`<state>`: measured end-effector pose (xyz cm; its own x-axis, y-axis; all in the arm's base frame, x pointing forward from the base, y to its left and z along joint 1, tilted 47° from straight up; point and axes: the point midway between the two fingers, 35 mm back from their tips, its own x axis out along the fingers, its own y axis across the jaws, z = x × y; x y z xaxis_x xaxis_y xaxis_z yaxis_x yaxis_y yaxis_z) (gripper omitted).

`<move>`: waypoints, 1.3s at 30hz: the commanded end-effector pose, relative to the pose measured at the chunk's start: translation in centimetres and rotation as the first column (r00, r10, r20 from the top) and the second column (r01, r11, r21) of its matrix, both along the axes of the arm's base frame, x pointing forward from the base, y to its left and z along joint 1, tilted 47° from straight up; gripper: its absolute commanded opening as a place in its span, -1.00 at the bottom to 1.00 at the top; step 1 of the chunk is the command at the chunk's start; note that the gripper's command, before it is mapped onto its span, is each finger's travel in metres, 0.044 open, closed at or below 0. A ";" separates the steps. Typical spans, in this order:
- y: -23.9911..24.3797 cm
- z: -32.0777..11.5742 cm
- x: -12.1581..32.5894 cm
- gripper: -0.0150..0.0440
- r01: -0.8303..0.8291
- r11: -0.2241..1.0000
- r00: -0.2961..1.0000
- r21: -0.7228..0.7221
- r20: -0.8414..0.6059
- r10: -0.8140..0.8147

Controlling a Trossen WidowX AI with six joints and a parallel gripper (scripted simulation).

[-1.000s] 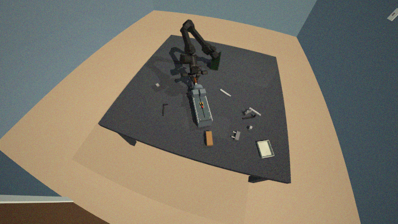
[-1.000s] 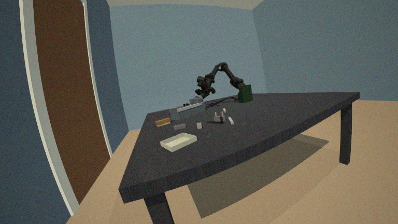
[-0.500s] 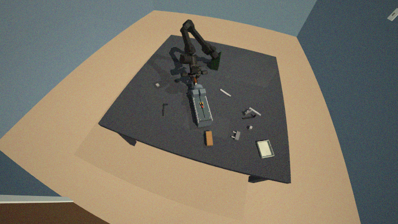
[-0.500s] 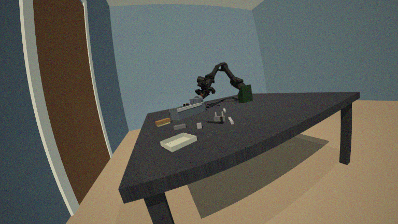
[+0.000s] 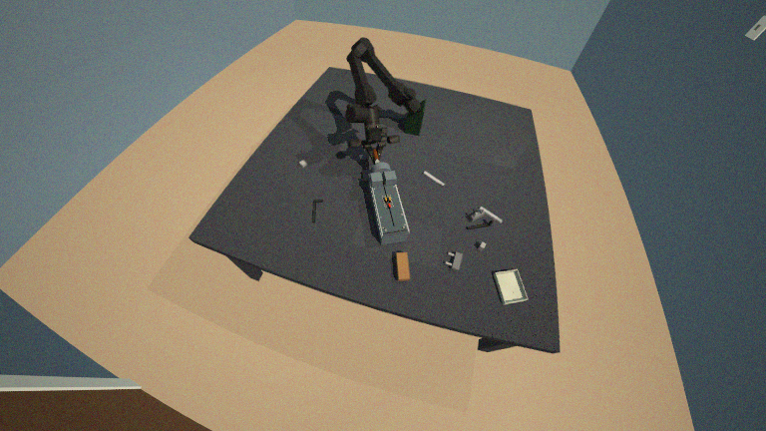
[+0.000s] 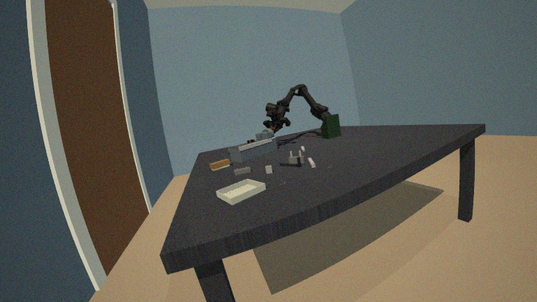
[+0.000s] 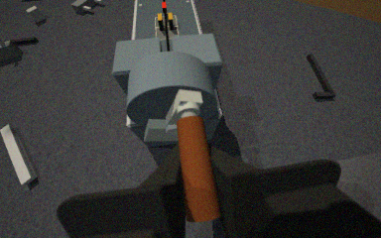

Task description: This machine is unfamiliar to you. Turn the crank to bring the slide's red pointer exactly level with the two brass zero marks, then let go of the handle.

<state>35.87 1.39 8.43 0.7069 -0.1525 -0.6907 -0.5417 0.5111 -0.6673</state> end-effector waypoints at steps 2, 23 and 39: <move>-0.1 0.1 0.1 -0.49 0.001 1.000 1.000 -0.003 0.003 -0.001; -0.1 0.1 0.1 -0.49 0.001 1.000 1.000 -0.003 0.003 -0.001; 0.0 0.0 0.0 0.13 0.001 1.000 1.000 0.000 0.001 -0.001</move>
